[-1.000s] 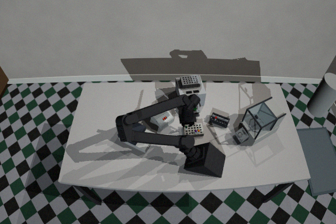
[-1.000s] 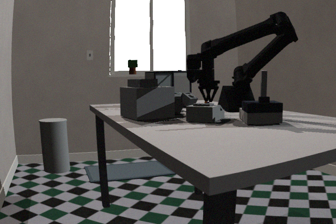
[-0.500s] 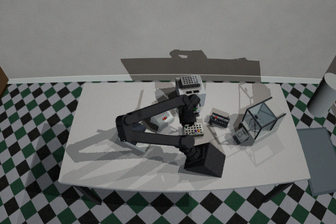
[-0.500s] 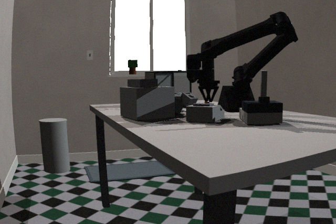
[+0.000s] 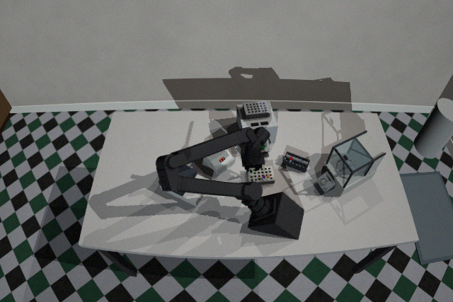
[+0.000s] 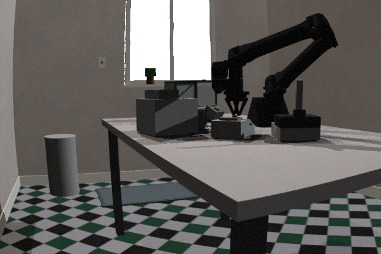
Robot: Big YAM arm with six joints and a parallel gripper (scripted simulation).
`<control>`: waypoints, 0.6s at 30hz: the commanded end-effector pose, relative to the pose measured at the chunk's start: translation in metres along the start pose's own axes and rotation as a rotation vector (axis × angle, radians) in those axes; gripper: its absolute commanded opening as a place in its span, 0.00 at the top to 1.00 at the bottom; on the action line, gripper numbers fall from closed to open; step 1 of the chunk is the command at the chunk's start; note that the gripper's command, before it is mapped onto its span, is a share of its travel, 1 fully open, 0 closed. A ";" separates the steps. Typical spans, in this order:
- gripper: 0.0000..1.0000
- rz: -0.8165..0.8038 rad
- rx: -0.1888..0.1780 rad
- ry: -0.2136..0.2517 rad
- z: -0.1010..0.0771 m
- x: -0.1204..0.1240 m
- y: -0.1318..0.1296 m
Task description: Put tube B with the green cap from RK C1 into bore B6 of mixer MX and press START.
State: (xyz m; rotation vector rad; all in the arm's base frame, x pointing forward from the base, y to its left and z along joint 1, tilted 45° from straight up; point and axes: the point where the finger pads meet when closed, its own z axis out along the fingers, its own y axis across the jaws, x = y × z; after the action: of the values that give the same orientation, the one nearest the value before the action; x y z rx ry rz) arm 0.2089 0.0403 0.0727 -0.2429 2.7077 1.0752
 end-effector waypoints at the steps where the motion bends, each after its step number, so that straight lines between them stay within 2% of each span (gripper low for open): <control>1: 0.64 -0.008 0.004 -0.006 -0.001 -0.010 0.000; 4: 0.64 0.005 -0.005 0.004 0.005 -0.003 0.001; 14: 0.64 0.006 -0.005 0.004 0.009 -0.003 0.001; 15: 0.64 -0.015 0.007 -0.013 0.002 -0.016 0.000; 18: 0.64 -0.003 0.000 -0.003 0.008 -0.008 0.000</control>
State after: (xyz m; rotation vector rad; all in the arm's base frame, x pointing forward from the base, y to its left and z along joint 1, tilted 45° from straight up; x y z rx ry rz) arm 0.2104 0.0447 0.0677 -0.2359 2.7080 1.0732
